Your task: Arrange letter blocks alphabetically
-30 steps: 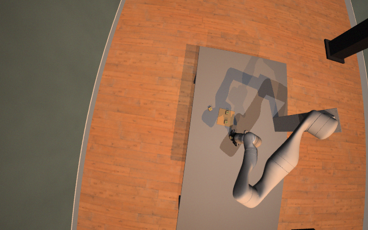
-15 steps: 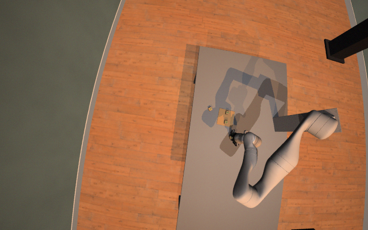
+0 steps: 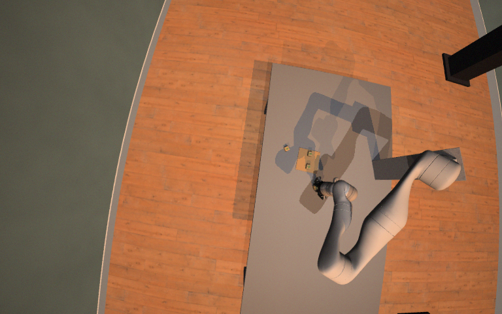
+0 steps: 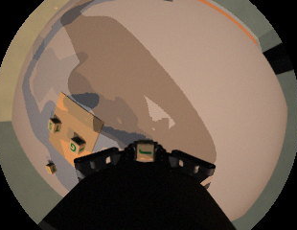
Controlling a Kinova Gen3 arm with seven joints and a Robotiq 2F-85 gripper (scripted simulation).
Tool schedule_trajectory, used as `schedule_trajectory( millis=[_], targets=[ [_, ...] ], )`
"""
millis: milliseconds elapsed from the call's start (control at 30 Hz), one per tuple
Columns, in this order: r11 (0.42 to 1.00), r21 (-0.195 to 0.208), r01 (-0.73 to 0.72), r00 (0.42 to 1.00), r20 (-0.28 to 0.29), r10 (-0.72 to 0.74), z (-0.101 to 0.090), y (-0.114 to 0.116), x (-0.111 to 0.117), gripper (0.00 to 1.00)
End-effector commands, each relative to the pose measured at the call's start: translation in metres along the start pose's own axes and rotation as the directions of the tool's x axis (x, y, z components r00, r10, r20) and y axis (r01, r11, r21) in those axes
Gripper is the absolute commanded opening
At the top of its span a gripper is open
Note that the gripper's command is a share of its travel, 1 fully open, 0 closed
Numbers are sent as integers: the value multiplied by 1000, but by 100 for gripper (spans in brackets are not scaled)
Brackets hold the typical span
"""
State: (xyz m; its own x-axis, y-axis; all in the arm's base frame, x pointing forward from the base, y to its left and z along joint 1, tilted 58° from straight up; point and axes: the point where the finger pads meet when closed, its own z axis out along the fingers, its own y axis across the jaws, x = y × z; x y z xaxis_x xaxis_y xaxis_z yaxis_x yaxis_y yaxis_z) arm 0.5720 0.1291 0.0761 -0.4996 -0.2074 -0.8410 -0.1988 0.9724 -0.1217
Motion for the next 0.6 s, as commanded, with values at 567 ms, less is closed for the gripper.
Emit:
schedule_trajectory(
  millis=[567],
  targets=[
    [1000, -1, -1, 1000, 1, 1, -94, 1, -1, 21]
  ],
)
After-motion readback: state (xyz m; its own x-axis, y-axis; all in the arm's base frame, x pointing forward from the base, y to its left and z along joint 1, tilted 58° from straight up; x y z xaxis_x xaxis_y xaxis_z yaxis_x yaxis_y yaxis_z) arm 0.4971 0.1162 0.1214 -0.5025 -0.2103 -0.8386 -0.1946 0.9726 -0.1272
